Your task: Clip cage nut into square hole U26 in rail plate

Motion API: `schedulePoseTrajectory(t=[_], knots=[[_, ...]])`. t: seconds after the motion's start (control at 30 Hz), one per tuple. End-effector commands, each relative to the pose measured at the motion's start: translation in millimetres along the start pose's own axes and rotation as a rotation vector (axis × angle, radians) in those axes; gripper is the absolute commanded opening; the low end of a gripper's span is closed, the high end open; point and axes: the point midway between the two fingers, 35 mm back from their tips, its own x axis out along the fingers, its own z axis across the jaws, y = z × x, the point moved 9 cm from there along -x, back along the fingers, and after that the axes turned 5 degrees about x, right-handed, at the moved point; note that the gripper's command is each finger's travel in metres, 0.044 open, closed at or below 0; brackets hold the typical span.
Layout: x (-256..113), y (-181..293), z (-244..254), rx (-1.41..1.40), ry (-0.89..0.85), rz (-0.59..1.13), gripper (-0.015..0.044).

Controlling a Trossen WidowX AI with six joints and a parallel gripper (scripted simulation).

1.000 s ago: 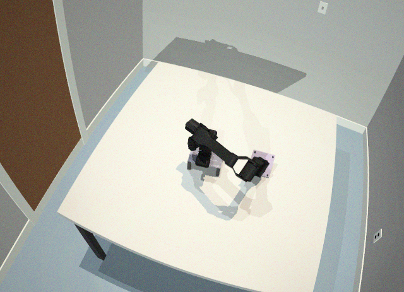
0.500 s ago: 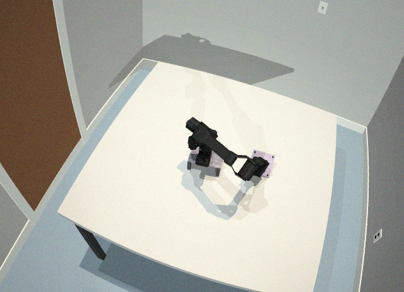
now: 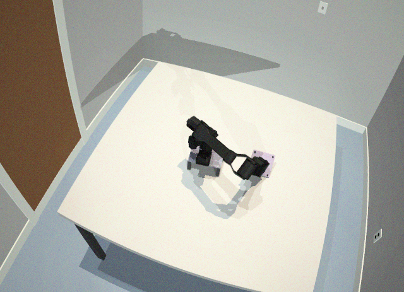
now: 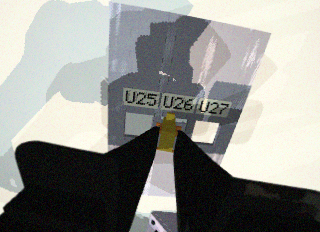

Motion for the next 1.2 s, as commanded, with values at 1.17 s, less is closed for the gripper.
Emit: schedulePoseTrajectory(t=[1.17], knots=[[3.2, -1.7, -12.5, 0.0, -0.097, 0.012, 0.0037]])
